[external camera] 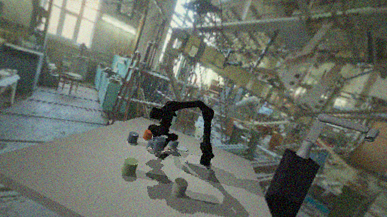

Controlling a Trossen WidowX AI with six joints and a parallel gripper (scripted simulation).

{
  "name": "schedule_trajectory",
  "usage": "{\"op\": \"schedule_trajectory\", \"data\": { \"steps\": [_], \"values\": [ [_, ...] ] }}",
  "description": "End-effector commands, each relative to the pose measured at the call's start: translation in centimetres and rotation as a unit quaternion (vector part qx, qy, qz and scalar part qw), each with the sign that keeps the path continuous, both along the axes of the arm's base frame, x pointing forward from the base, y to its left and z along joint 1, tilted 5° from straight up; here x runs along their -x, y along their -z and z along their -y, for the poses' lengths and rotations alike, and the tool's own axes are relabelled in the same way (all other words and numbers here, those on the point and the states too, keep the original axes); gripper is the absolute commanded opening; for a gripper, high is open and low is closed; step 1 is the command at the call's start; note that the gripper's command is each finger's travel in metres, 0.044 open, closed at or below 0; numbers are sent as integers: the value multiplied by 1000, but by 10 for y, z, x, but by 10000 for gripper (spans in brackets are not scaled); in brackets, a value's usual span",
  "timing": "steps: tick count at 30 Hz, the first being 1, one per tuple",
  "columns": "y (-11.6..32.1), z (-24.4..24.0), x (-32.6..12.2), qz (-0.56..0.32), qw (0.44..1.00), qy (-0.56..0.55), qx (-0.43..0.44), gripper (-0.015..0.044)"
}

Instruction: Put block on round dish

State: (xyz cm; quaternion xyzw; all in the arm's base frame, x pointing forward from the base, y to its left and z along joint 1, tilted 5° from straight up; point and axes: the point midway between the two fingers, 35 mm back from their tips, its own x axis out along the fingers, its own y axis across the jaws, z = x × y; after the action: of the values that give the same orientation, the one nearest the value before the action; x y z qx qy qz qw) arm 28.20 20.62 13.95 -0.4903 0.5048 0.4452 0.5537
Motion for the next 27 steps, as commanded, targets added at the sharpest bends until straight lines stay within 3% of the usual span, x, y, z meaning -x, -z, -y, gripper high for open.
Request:
{"op": "schedule_trajectory", "data": {
  "steps": [1, 27],
  "values": [
    [9, -10, 10, 3, 1000, 1, -1, 0],
    [71, -51, 81, 2, 1000, 2, -5, 0]
  ]
}}
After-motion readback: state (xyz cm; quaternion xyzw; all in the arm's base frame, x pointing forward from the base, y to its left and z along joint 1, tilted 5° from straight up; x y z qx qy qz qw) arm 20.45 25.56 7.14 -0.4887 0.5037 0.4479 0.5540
